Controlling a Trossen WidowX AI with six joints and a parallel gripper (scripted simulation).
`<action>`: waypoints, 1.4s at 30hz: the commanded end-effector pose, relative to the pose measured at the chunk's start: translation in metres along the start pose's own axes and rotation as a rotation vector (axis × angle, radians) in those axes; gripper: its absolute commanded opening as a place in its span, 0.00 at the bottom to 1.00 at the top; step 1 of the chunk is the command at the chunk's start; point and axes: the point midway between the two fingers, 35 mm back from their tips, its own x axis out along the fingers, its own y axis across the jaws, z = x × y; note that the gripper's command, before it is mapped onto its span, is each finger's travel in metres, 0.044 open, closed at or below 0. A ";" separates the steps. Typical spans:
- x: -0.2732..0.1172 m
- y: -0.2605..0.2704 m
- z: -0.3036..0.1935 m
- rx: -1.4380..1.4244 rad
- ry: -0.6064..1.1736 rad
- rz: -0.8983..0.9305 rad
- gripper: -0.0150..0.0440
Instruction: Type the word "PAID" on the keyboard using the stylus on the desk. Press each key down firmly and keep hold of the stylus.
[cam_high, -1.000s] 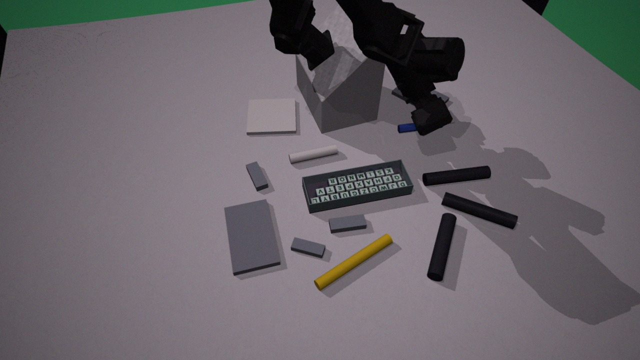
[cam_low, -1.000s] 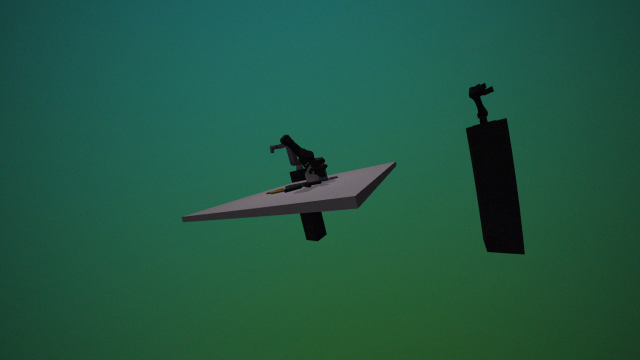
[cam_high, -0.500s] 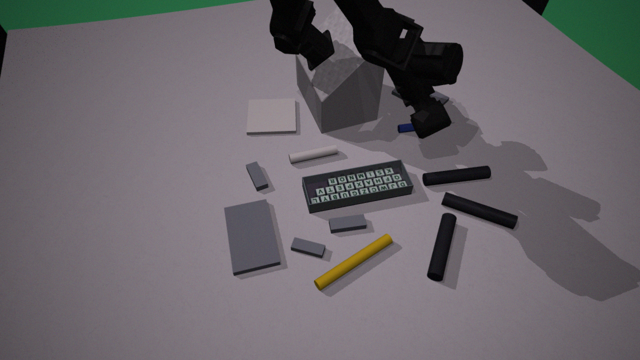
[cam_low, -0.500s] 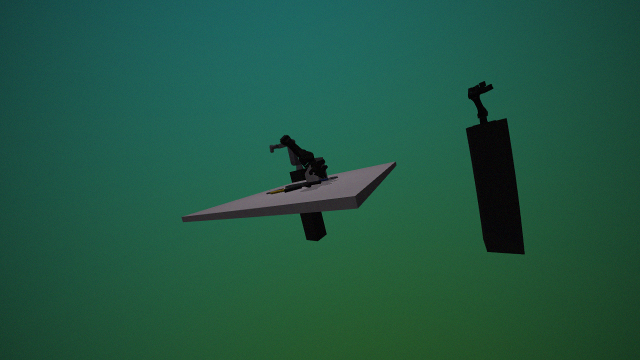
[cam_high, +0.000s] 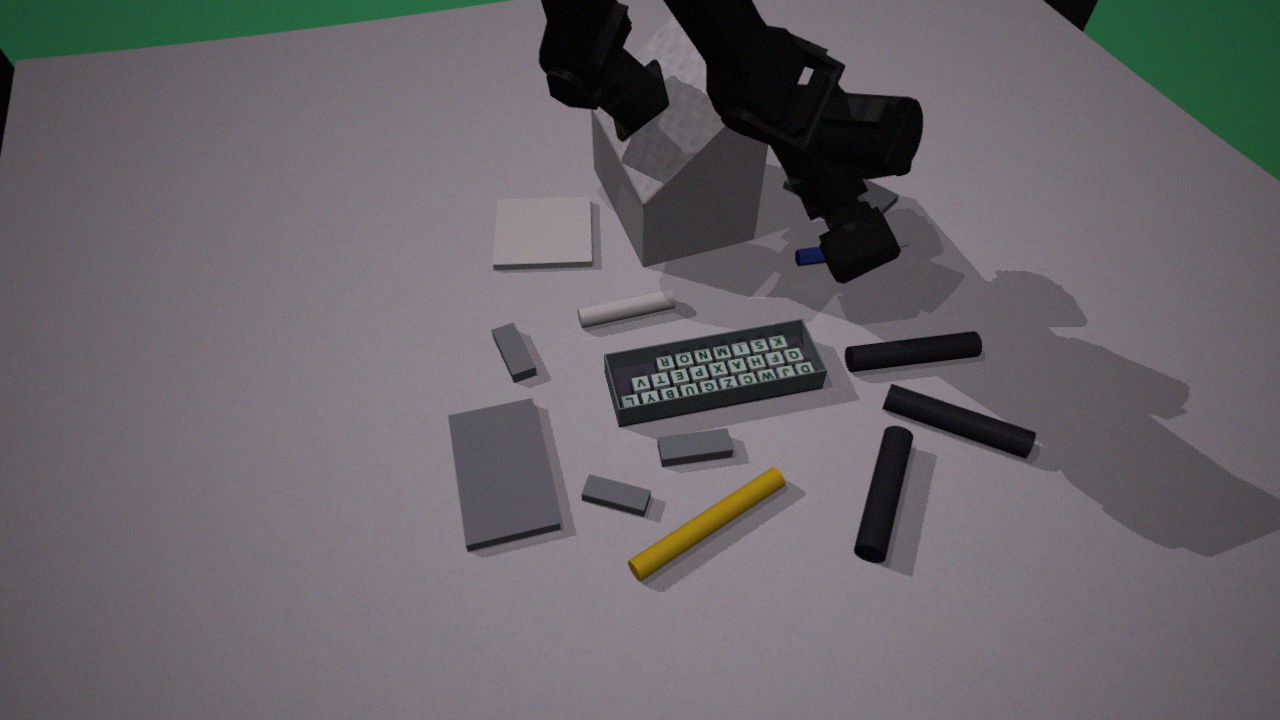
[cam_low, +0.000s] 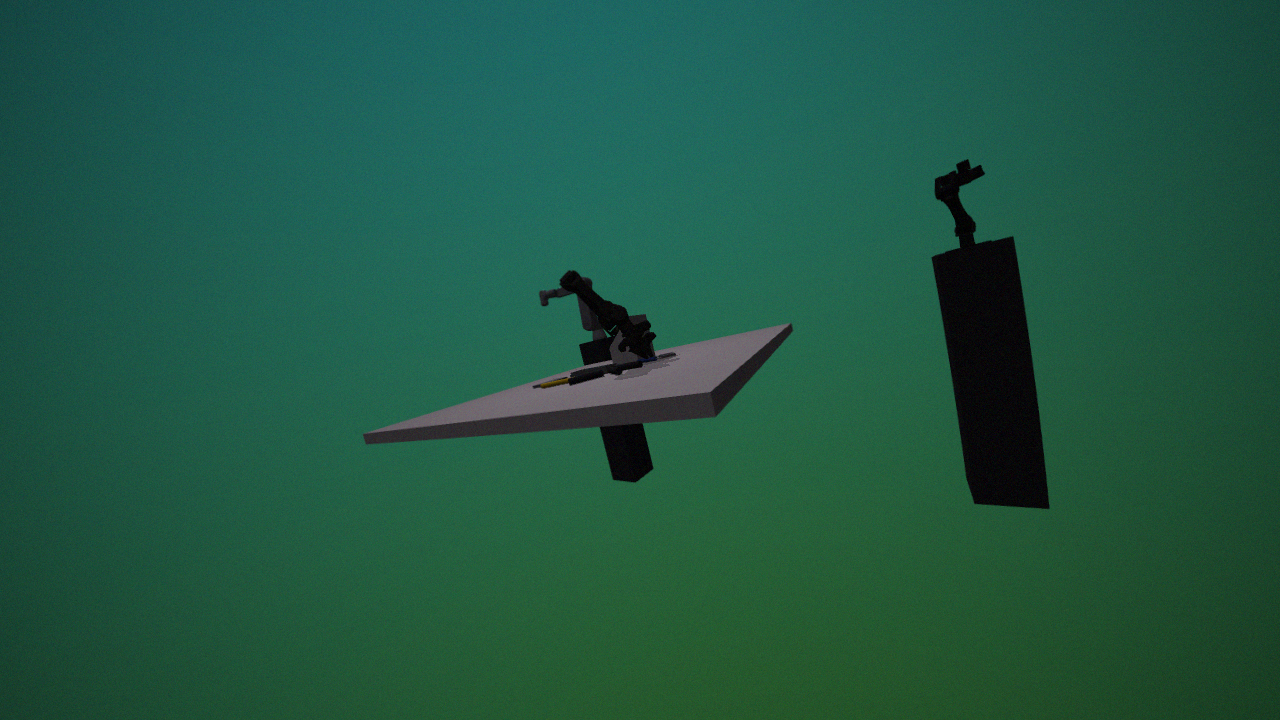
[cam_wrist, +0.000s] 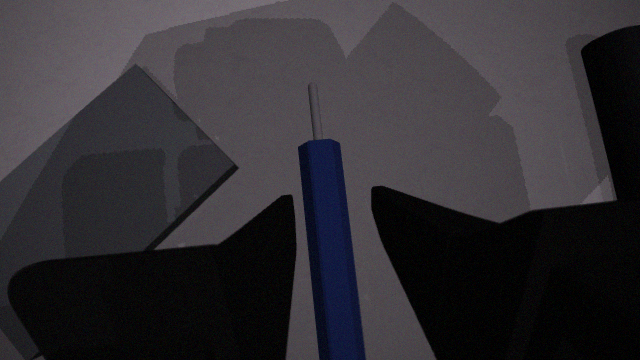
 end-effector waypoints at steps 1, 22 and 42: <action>0.003 0.002 -0.004 -0.005 0.009 0.005 0.51; 0.006 0.001 -0.004 0.000 0.005 0.005 0.38; -0.016 0.000 0.010 0.000 0.002 0.006 0.25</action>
